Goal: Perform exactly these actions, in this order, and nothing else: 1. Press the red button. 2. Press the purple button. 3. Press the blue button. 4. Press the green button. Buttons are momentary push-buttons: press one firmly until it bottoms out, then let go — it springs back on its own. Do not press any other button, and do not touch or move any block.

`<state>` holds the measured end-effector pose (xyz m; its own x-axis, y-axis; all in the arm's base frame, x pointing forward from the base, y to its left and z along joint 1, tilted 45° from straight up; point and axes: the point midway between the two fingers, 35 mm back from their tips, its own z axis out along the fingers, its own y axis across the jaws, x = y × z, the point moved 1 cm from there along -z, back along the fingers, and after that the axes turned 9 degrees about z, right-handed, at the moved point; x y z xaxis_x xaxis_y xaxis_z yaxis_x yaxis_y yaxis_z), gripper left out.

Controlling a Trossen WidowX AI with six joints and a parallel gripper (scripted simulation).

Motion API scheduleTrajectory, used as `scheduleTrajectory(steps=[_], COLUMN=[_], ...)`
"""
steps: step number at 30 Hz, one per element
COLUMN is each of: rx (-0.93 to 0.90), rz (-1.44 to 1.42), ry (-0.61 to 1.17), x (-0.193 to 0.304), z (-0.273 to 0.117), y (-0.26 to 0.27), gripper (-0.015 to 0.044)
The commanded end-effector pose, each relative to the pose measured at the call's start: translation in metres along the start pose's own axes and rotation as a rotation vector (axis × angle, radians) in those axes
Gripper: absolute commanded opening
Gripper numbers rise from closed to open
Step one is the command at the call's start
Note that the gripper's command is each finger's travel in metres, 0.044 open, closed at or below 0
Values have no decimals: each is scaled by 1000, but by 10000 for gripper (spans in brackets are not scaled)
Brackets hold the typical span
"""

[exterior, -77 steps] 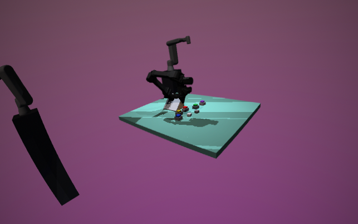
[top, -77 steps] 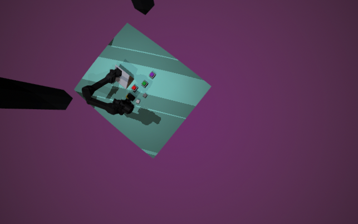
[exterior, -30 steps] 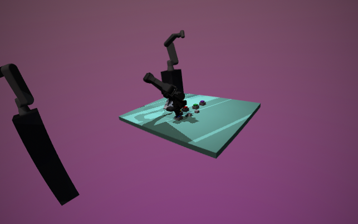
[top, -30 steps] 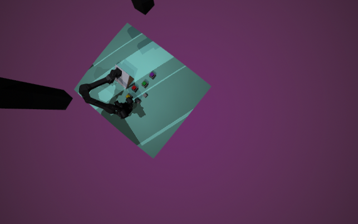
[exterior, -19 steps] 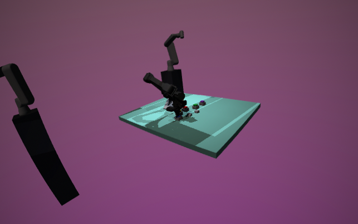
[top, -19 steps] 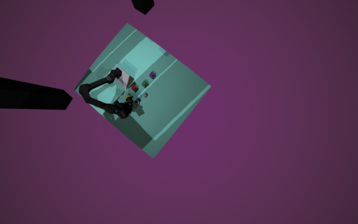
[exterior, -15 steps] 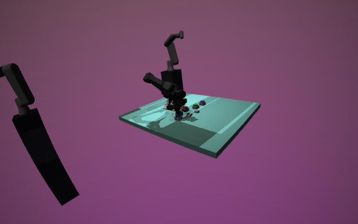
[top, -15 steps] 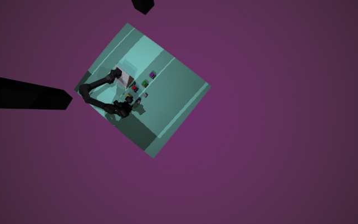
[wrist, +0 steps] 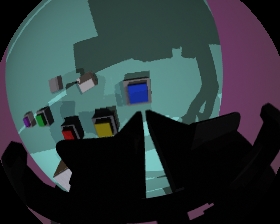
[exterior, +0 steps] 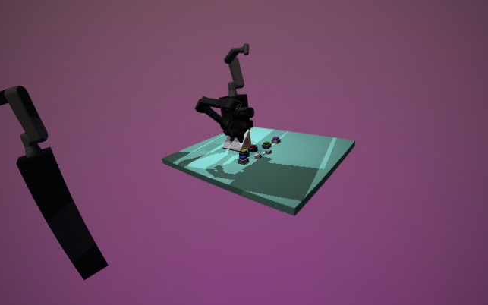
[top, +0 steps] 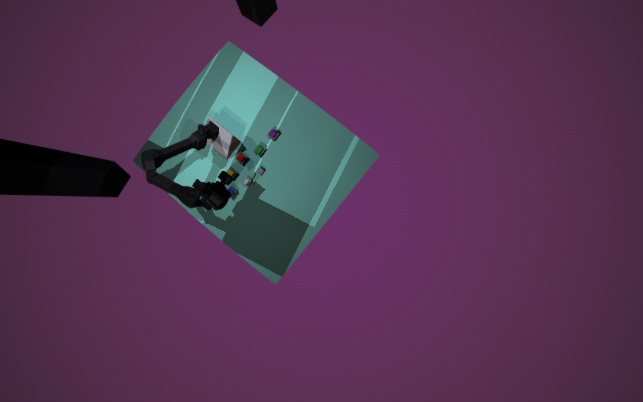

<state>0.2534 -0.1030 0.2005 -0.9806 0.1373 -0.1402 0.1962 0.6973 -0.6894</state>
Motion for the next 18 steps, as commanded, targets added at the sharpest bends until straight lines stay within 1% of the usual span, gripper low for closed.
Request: scheduleTrajectory(steps=[1, 3, 7, 10, 14, 16, 18], rx=[-5, -26, -64, -71, -37, -18, -7], rz=[-3, -7, -18, -23, -12, -6, -2], ry=[9, 8, 15, 26, 24, 19, 15], x=[-3, -7, -4, 10, 40, 54, 62], z=[-1, -2, -5, -7, -5, -3, -1], y=[14, 43, 117, 168, 232, 252, 262], gripper=[20, 20, 20, 20, 20, 20, 20])
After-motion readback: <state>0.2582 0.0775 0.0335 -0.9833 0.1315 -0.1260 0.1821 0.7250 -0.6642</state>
